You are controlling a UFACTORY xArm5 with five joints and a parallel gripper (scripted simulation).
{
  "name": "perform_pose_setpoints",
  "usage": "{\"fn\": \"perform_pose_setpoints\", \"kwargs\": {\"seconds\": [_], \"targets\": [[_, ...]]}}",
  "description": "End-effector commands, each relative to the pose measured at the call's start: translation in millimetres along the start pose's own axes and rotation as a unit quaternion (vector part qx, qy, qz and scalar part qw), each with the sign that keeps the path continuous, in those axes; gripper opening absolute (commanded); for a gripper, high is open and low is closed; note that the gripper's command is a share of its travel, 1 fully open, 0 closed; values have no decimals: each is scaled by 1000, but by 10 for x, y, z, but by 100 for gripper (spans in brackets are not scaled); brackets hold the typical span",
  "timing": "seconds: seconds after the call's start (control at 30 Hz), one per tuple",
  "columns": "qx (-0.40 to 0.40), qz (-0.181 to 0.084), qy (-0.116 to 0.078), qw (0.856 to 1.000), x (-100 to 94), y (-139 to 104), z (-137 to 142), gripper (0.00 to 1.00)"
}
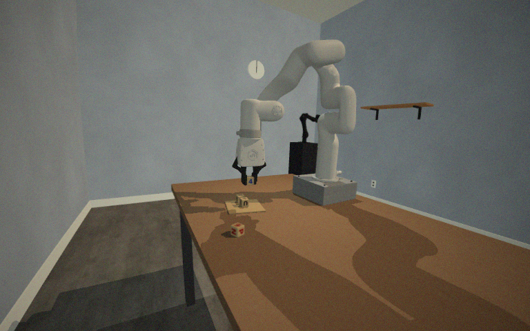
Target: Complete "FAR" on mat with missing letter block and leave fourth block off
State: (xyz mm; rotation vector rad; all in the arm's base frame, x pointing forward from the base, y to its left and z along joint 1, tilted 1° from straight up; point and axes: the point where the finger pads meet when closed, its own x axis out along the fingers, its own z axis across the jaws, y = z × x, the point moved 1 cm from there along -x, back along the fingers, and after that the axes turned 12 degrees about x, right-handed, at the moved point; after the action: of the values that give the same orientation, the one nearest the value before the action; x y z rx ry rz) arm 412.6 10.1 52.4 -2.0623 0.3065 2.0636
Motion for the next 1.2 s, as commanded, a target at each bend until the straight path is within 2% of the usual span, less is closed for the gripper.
{"fn": "perform_pose_setpoints", "kwargs": {"seconds": [0.0, 0.4, 0.53, 0.9, 0.97, 1.17], "targets": [[1, -1, 2, 1000, -12, -7, -9, 27], [1, -1, 2, 1000, -1, -8, -9, 27], [2, -1, 2, 1000, 62, -10, -7, 27], [2, -1, 2, 1000, 531, -22, -5, 27], [2, -1, 2, 1000, 531, -22, -5, 27], [2, -1, 2, 1000, 790, -28, -4, 27]]}}
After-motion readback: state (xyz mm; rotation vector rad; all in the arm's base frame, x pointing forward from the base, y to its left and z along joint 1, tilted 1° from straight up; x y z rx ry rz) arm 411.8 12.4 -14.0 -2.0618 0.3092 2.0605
